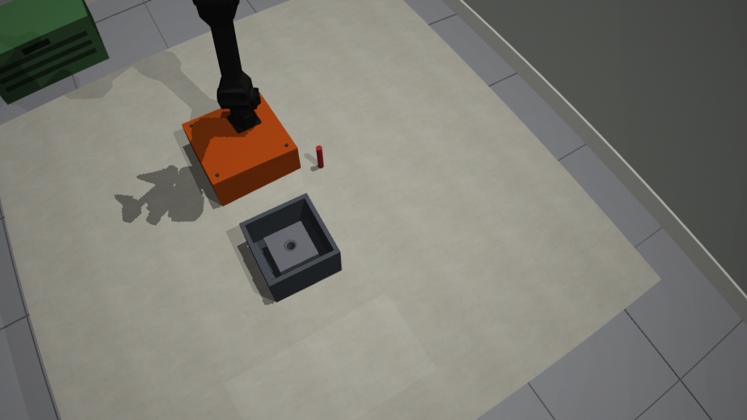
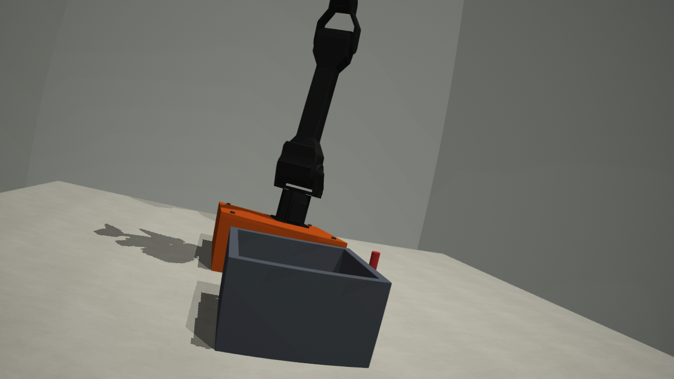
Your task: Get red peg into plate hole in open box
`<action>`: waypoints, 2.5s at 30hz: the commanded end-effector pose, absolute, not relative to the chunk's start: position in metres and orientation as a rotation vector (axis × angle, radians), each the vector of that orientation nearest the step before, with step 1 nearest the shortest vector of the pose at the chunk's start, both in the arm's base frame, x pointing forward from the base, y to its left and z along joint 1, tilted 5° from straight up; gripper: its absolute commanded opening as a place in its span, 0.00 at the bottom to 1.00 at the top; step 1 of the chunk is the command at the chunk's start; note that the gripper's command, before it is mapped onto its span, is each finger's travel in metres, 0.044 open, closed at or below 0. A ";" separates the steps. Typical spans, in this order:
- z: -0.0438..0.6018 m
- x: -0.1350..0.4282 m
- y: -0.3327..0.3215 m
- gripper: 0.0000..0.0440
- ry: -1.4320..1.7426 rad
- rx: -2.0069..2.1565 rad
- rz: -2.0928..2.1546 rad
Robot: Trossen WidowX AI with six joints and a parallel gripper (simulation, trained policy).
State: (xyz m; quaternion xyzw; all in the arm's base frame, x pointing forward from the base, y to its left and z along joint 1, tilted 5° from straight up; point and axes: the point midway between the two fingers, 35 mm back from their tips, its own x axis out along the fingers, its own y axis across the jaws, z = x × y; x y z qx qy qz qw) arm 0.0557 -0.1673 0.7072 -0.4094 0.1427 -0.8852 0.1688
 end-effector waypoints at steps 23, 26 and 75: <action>0.666 0.230 -0.194 1.00 -0.052 -1.177 -1.788; 0.657 0.252 -0.190 1.00 -0.088 -1.150 -1.688; 0.366 0.437 0.016 1.00 0.164 -0.262 -0.361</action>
